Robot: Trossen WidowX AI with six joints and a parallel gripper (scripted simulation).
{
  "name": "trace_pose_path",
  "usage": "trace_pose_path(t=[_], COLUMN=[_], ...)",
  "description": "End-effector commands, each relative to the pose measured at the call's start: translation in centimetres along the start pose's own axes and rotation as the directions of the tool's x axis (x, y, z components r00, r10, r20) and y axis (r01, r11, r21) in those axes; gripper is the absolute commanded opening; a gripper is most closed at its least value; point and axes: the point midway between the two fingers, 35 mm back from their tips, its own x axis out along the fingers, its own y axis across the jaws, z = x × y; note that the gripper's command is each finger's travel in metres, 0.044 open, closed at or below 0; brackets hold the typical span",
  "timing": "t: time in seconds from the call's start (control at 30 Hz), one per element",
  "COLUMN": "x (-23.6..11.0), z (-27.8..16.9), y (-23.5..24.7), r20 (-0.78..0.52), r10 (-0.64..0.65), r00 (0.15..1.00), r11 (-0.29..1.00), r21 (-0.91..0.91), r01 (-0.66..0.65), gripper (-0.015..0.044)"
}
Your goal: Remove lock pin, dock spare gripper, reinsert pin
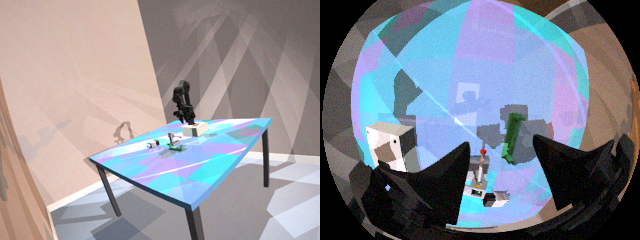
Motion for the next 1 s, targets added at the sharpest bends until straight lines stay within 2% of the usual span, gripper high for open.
trace_pose_path(t=[0.0,0.1,0.37,0.63,0.97], x=[0.2,0.1,0.3,6.7,7.8], z=[-6.5,-8.7,-8.7,-9.7,-9.9], y=[0.3,0.6,0.7,2.1,2.3], r20=[-0.095,-0.115,-0.115,-0.112,-0.112], r10=[0.121,0.166,0.166,0.168,0.168], r00=[0.988,0.979,0.979,0.979,0.979], r11=[0.975,0.956,0.955,0.954,0.954], r21=[0.199,0.265,0.265,0.268,0.268], r01=[-0.101,-0.130,-0.130,-0.133,-0.133], gripper=[0.0300,0.0300,0.0300,0.0300,0.0300])
